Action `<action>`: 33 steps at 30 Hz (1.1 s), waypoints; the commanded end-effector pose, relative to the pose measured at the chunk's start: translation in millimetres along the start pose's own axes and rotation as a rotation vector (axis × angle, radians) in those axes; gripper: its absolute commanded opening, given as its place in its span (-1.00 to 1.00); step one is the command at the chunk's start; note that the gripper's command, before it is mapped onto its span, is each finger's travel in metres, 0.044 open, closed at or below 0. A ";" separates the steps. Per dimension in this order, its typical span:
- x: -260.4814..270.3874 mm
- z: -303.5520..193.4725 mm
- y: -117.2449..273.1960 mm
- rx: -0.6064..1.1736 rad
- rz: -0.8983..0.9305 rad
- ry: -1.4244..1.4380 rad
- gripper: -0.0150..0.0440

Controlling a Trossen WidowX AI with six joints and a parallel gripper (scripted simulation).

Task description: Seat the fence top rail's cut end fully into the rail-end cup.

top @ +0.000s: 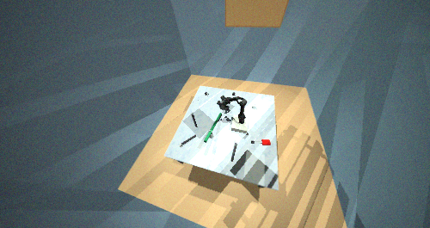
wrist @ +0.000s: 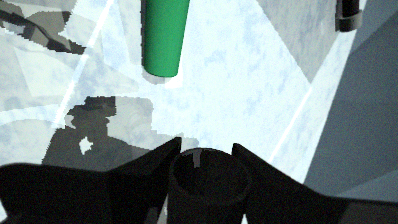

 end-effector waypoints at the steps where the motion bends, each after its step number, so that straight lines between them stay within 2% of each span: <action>1: -1.0 2.0 1.5 0.000 0.000 0.001 0.49; 7: -9.2 22.2 17.4 -0.002 0.000 0.002 1.00; 12: -14.9 41.7 33.9 -0.003 -0.001 0.003 1.00; 17: -14.9 43.3 32.9 -0.013 -0.002 -0.045 1.00; 33: -33.8 143.6 107.9 -0.040 0.042 -1.296 1.00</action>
Point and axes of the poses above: the point midway between the two fingers, 35 mm back from their tips, its own y axis back along the fingers, its own x axis across the jaws, z = x × y, the point moved 6 cm from there along y, back along the fingers, and after that the axes turned 7 degrees about -y, right-handed, at the moved point
